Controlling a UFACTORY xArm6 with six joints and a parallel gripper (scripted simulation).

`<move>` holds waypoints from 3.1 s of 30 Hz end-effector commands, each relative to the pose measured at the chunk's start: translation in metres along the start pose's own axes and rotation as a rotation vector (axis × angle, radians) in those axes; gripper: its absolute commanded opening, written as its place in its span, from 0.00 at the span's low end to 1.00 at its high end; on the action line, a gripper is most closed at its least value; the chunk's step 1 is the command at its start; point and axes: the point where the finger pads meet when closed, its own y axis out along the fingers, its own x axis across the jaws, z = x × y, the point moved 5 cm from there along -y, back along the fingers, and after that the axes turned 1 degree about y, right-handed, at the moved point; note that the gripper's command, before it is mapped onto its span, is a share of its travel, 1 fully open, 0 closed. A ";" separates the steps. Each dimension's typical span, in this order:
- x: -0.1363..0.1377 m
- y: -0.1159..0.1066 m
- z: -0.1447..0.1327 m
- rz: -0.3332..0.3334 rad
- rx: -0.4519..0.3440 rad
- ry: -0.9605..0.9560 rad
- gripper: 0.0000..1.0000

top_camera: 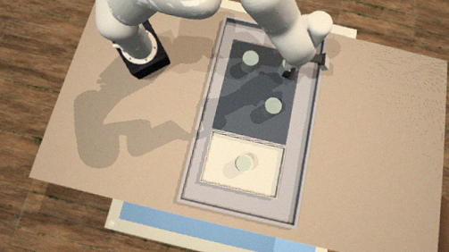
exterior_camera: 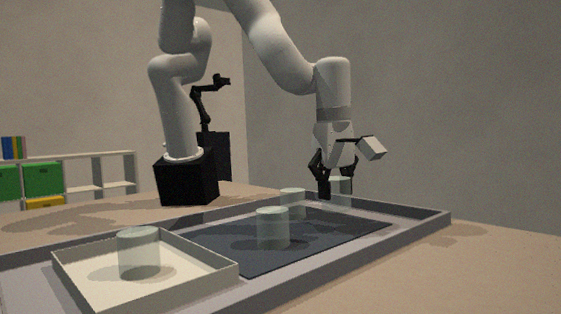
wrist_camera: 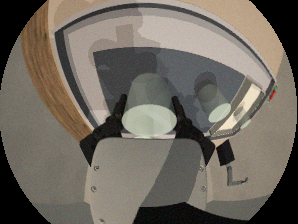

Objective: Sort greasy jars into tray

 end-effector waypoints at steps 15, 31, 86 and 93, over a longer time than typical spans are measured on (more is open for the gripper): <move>0.000 -0.046 0.001 0.001 0.004 0.000 0.00; 0.000 -0.083 0.001 0.001 0.004 0.000 0.00; 0.156 -0.088 0.006 0.001 0.004 0.000 0.00; 0.172 -0.088 0.007 0.001 0.004 0.000 0.00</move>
